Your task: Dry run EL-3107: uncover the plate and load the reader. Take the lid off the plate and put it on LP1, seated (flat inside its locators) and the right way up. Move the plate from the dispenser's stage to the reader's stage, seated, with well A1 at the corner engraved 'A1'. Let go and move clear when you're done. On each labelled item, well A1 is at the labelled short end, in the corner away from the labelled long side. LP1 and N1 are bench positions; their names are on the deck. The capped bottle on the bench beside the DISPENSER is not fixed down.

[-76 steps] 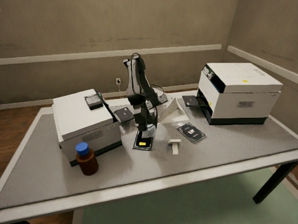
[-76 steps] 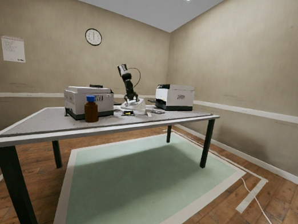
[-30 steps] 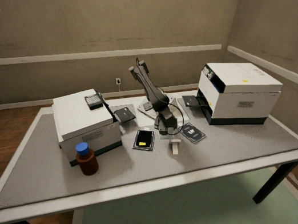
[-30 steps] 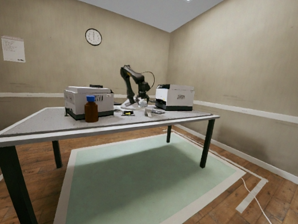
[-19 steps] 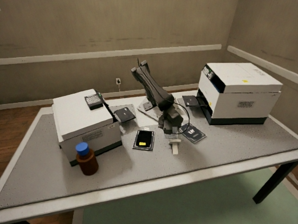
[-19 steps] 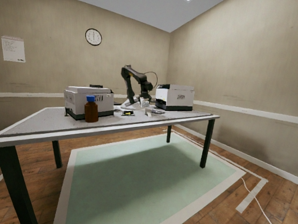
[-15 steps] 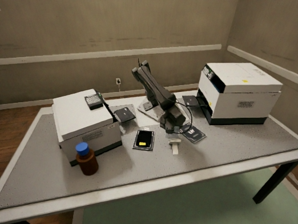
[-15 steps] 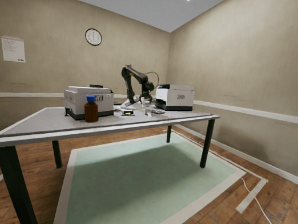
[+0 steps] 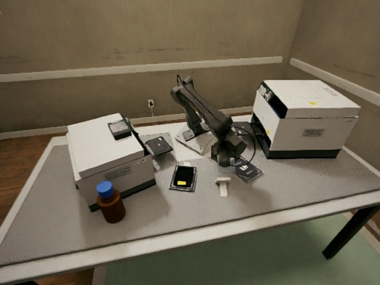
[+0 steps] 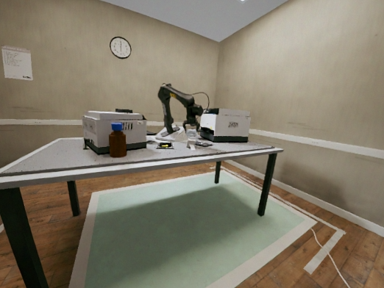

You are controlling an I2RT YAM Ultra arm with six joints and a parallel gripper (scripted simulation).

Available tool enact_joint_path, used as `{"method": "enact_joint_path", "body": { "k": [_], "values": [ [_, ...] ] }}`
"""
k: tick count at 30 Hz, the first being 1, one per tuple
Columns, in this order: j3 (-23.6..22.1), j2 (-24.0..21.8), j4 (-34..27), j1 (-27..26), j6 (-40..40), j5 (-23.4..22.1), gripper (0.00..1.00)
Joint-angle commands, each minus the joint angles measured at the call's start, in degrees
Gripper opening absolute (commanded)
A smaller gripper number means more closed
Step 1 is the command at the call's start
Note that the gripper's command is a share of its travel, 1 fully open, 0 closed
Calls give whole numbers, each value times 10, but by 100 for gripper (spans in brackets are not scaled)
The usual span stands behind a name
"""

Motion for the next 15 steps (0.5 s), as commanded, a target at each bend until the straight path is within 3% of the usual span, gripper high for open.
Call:
{"method": "enact_joint_path", "body": {
  "k": [1, 6, 15],
  "values": [
    [27, 8, -11, 25, 24, 7, 86],
    [28, -3, -14, 38, 36, 7, 86],
    [33, 23, -22, 81, 72, 9, 86]
  ]
}}
